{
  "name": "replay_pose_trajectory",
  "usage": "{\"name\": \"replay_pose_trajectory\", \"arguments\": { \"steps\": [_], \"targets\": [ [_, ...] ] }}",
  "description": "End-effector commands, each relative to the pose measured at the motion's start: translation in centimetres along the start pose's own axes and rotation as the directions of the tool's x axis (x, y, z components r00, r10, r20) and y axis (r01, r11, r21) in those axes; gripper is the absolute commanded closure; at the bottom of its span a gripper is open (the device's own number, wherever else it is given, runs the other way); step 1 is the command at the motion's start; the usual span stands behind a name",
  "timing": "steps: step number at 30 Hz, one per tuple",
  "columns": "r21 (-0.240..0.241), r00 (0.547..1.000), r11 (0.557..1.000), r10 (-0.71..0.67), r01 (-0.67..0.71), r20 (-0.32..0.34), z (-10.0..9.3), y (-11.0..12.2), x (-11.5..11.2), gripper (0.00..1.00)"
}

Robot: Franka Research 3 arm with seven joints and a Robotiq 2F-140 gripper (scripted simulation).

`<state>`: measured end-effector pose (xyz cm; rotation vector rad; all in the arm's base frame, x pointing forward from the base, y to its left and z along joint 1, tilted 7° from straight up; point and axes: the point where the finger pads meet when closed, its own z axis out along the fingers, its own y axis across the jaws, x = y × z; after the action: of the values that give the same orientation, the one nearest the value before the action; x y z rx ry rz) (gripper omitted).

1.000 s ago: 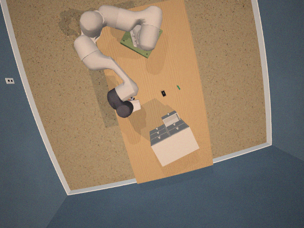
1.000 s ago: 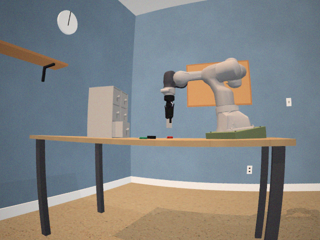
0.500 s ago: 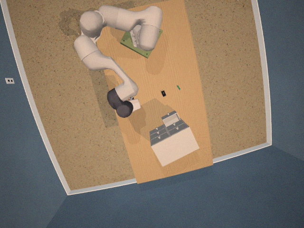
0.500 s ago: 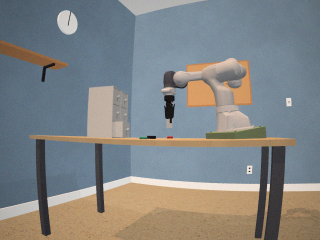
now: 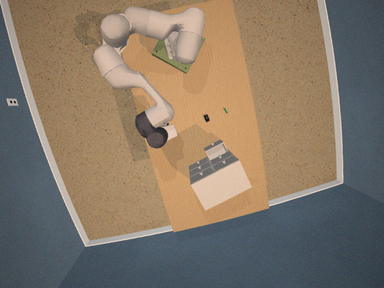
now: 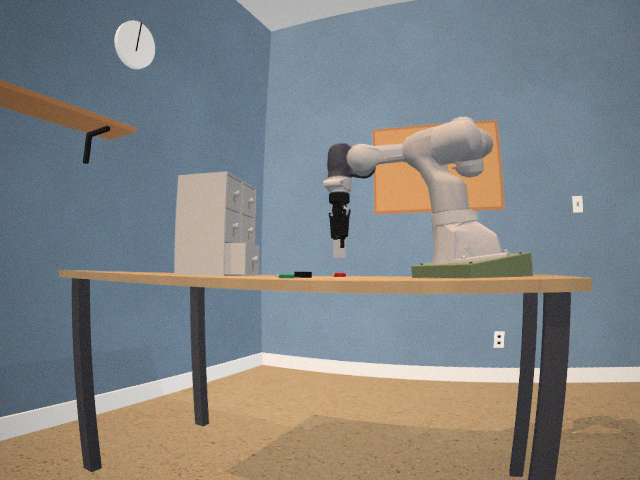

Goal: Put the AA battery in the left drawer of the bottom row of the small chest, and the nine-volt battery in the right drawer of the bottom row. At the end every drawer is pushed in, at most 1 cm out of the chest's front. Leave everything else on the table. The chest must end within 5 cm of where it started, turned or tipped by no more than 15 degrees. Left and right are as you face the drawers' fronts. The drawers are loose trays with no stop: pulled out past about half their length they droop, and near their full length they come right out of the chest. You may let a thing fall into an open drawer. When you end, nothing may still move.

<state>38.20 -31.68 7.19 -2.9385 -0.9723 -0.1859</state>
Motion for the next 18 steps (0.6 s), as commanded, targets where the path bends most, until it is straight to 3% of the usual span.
{"name": "replay_pose_trajectory", "arguments": {
  "steps": [1, 18],
  "targets": [
    [-0.003, 1.000, 1.000, -0.007, 0.007, -0.002, 0.5, 0.1, 0.1, 0.83],
    [-0.003, 1.000, 1.000, -0.007, 0.007, -0.002, 4.1, 0.1, 0.1, 0.83]
  ]
}}
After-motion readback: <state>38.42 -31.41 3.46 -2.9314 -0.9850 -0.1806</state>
